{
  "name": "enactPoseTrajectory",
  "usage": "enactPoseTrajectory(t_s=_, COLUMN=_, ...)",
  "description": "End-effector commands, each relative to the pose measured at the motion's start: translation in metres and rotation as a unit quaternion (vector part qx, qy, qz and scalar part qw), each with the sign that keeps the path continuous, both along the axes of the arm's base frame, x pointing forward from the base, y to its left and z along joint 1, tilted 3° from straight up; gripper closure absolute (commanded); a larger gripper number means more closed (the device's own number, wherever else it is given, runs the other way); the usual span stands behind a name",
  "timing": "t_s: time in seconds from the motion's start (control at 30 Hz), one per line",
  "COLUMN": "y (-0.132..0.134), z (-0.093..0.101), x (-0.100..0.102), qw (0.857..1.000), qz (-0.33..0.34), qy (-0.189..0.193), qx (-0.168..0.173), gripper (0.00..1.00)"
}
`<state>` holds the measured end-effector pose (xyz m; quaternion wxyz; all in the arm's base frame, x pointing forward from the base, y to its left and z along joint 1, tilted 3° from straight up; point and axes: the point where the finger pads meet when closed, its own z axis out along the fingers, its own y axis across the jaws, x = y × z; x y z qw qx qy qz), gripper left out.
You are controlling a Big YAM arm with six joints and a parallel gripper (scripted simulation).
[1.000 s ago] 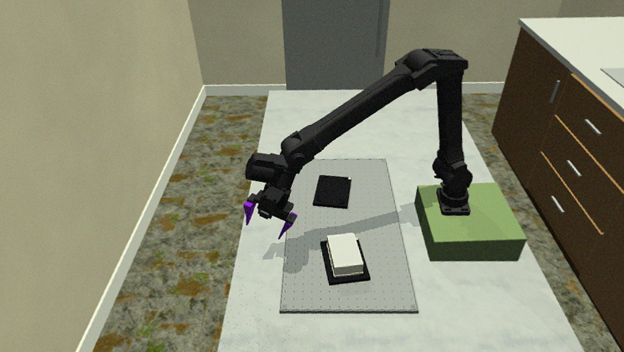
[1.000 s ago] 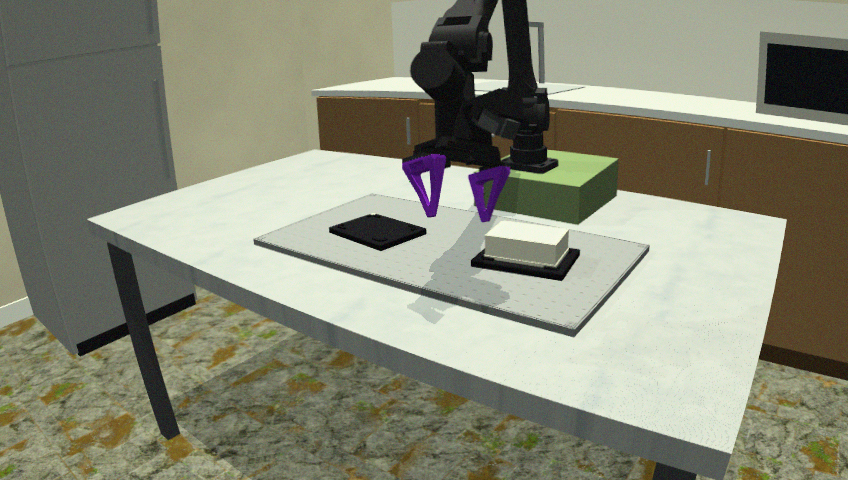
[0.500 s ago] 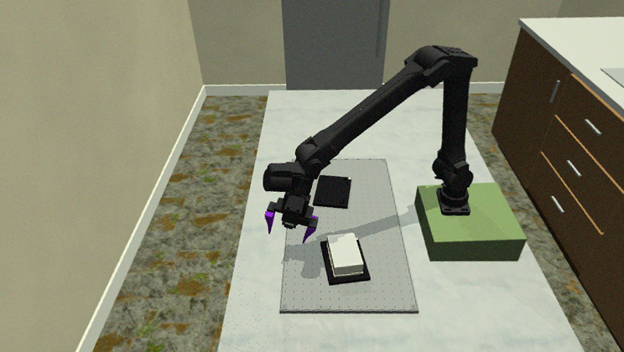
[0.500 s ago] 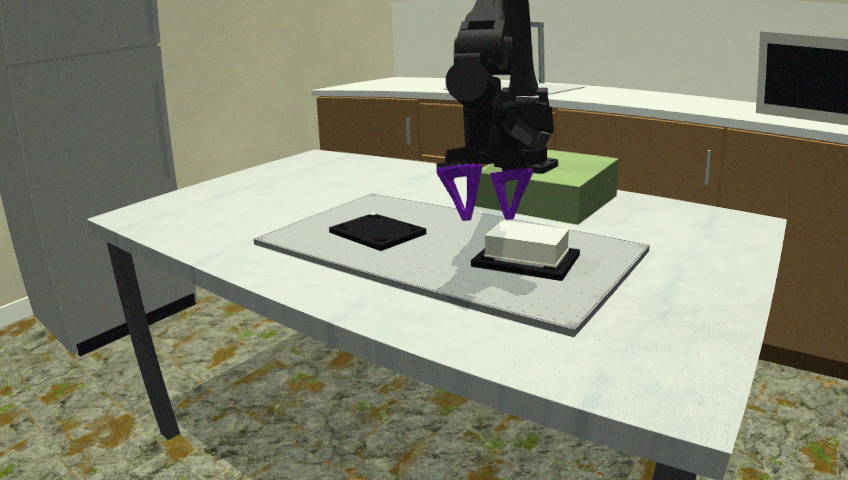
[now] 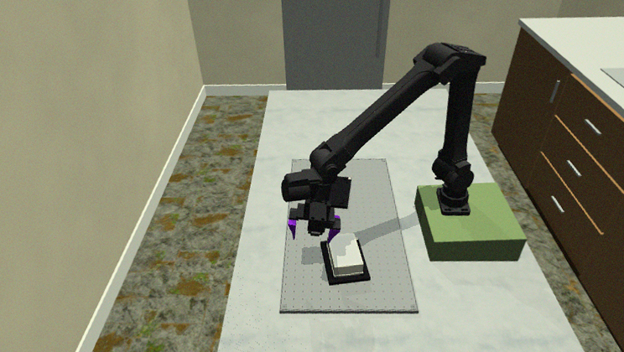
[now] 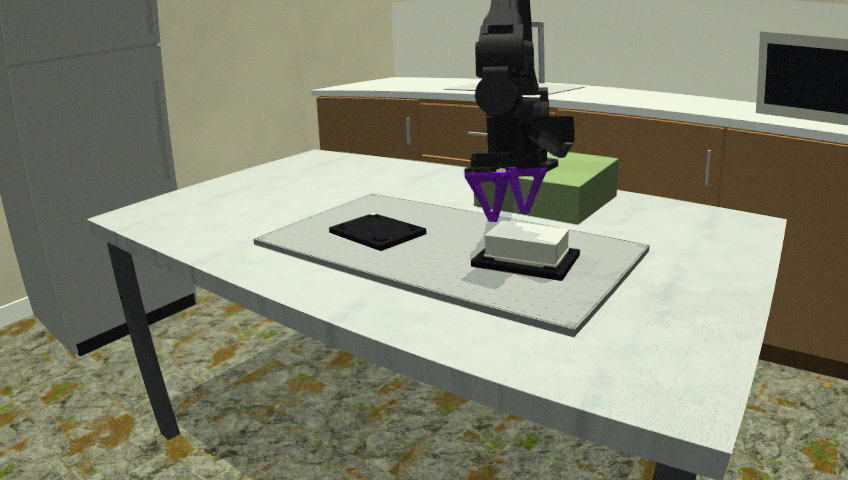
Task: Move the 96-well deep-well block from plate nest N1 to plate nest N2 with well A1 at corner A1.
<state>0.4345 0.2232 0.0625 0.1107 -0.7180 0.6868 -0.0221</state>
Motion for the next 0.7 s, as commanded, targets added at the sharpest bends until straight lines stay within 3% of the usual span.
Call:
enactPoseTrajectory(t_s=0.0, y=0.014, z=0.040, x=0.009, qw=0.999, qz=0.032, qy=-0.024, qx=-0.002, gripper=0.00)
enactPoseTrajectory(t_s=0.1, y=0.012, z=0.031, x=0.004, qw=0.999, qz=0.041, qy=-0.009, qx=-0.015, gripper=0.00)
enactPoseTrajectory(t_s=0.13, y=0.009, z=0.030, x=-0.006, qw=0.999, qz=0.047, qy=-0.004, qx=-0.020, gripper=0.00)
enactPoseTrajectory(t_s=0.17, y=0.000, z=0.015, x=-0.025, qw=0.998, qz=0.047, qy=0.013, qx=-0.029, gripper=0.00)
enactPoseTrajectory(t_s=0.3, y=0.000, z=0.010, x=-0.039, qw=0.999, qz=0.040, qy=0.003, qx=-0.021, gripper=0.00)
enactPoseTrajectory(t_s=0.37, y=-0.006, z=0.007, x=-0.054, qw=0.996, qz=0.068, qy=0.031, qx=-0.049, gripper=0.00)
enactPoseTrajectory(t_s=0.4, y=0.000, z=0.018, x=-0.046, qw=0.995, qz=0.077, qy=0.024, qx=-0.051, gripper=0.00)
enactPoseTrajectory(t_s=0.43, y=0.002, z=0.018, x=-0.045, qw=0.994, qz=0.088, qy=0.031, qx=-0.061, gripper=0.00)
enactPoseTrajectory(t_s=0.47, y=-0.010, z=0.004, x=-0.068, qw=0.992, qz=0.094, qy=0.052, qx=-0.074, gripper=0.00)
enactPoseTrajectory(t_s=0.53, y=-0.013, z=0.002, x=-0.078, qw=0.991, qz=0.094, qy=0.052, qx=-0.074, gripper=0.00)
enactPoseTrajectory(t_s=0.67, y=-0.019, z=0.000, x=-0.078, qw=0.993, qz=0.084, qy=0.043, qx=-0.068, gripper=0.00)
